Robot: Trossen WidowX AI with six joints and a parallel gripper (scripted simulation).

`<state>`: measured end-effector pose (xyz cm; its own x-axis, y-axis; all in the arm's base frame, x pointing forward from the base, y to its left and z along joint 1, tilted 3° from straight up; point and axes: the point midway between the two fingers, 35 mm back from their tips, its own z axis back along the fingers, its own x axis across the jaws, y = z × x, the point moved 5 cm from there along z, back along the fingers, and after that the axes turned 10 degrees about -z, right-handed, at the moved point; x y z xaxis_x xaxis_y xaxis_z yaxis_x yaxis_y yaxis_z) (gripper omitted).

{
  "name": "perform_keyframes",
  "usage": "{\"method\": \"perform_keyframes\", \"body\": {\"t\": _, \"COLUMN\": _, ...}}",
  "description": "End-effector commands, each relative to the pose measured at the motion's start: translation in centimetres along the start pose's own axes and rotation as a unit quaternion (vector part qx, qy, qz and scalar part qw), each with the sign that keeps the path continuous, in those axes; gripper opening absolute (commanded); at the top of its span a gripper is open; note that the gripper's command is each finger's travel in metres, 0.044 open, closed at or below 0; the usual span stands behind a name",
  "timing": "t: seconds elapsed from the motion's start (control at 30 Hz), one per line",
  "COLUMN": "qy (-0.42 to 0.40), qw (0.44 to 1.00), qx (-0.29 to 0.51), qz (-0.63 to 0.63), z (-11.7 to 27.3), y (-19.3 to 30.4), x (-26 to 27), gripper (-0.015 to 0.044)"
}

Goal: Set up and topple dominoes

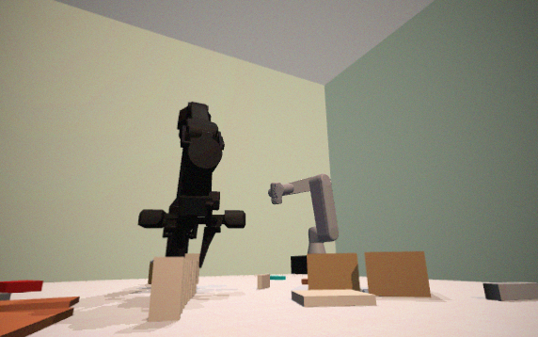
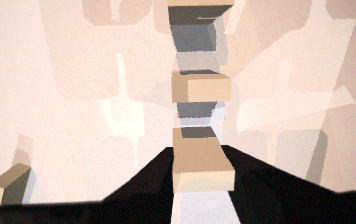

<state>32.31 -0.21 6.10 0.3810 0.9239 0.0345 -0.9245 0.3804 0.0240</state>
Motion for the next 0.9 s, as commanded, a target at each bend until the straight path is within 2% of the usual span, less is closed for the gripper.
{"method": "perform_keyframes", "body": {"t": 0.0, "qy": 0.001, "qw": 1.0, "qx": 0.003, "qz": -0.002, "z": -0.91, "y": 0.26, "x": -0.07, "gripper": 0.0107}}
{"method": "perform_keyframes", "body": {"t": 0.33, "qy": 0.001, "qw": 1.0, "qx": 0.003, "qz": -0.002, "z": -0.91, "y": 0.26, "x": -0.07, "gripper": 0.0107}}
{"method": "perform_keyframes", "body": {"t": 0.73, "qy": 0.001, "qw": 1.0, "qx": 0.003, "qz": -0.002, "z": -0.91, "y": 0.26, "x": -0.07, "gripper": 0.0422}}
{"method": "perform_keyframes", "body": {"t": 0.77, "qy": 0.001, "qw": 1.0, "qx": 0.003, "qz": -0.002, "z": -0.91, "y": 0.26, "x": -0.07, "gripper": 0.044}}
{"method": "perform_keyframes", "body": {"t": 0.87, "qy": 0.001, "qw": 1.0, "qx": 0.003, "qz": -0.002, "z": -0.66, "y": 0.2, "x": -0.05, "gripper": 0.044}}
